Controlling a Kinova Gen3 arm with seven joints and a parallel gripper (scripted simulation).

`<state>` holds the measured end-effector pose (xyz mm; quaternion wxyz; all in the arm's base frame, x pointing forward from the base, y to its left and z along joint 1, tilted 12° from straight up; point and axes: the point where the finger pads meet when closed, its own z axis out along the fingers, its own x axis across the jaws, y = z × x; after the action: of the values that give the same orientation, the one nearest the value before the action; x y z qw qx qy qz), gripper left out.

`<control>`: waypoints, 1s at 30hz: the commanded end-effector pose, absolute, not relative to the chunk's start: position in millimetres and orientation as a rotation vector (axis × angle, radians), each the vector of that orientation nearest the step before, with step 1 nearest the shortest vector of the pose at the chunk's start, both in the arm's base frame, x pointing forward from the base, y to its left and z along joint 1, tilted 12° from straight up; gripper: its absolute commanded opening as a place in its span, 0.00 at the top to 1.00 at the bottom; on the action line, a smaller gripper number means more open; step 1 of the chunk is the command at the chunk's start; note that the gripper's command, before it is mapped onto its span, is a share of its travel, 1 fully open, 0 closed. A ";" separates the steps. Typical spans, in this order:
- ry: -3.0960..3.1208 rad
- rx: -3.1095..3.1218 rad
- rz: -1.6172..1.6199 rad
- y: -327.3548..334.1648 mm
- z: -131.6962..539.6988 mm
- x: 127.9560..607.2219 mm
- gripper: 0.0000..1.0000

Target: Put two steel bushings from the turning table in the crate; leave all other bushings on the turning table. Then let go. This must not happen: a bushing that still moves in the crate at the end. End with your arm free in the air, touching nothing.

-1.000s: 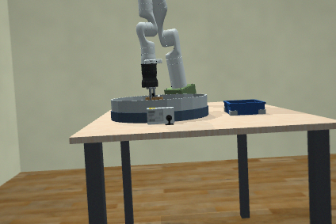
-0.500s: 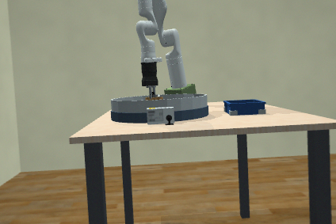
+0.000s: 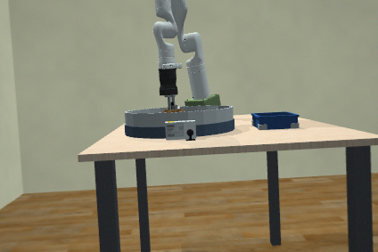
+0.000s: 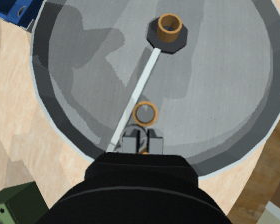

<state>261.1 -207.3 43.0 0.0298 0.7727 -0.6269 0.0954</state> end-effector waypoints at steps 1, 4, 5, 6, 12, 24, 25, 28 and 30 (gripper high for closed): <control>-1.941 2.379 0.304 -208.7 46.6 261.2 1.00; -1.941 2.379 0.304 -208.7 46.6 261.2 1.00; -1.941 2.379 0.304 -208.7 46.6 261.2 1.00; -1.941 2.379 0.304 -208.7 46.6 261.2 1.00; -1.940 2.380 0.303 -208.1 47.9 261.1 1.00; -1.940 2.380 0.303 -207.1 53.8 260.4 1.00; -1.940 2.380 0.303 -207.1 53.8 260.4 1.00; -1.940 2.380 0.303 -207.1 53.8 260.4 1.00; -1.939 2.381 0.303 -206.3 56.6 260.1 1.00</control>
<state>259.6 -205.7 53.7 0.0287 0.7719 -0.6278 0.0961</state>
